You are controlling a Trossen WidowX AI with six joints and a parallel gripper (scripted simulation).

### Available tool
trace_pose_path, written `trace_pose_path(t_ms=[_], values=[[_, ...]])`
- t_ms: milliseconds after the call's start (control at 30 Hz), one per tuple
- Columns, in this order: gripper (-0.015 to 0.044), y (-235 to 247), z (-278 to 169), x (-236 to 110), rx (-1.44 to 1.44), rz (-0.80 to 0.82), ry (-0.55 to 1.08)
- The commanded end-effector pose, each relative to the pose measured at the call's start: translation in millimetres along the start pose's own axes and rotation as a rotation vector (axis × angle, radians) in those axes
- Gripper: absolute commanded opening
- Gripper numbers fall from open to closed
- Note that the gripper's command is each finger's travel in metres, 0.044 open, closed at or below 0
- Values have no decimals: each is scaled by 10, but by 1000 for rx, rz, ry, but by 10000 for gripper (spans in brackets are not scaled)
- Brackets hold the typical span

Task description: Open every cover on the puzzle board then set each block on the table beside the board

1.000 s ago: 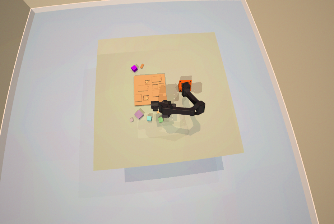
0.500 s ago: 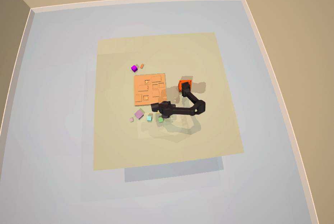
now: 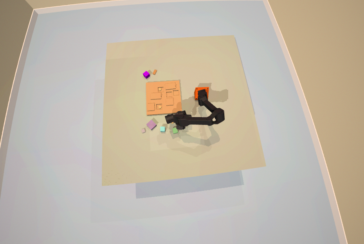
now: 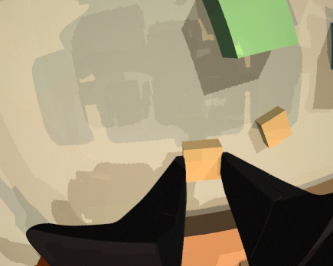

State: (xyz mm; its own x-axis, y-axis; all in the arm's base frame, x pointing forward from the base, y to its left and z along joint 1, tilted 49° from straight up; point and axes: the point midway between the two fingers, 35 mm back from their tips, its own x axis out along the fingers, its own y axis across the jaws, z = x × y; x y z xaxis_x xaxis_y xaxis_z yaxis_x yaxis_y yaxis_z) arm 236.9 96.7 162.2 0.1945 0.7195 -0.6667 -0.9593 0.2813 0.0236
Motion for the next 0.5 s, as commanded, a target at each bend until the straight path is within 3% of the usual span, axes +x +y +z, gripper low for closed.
trace_pose_path(t_ms=[0, 367, 467], values=[[80, 11, -6, 58, 4, 0, 2], [80, 48, 18, 220, 5, 1, -11], [159, 40, 25, 187, 1, 2, -13]])
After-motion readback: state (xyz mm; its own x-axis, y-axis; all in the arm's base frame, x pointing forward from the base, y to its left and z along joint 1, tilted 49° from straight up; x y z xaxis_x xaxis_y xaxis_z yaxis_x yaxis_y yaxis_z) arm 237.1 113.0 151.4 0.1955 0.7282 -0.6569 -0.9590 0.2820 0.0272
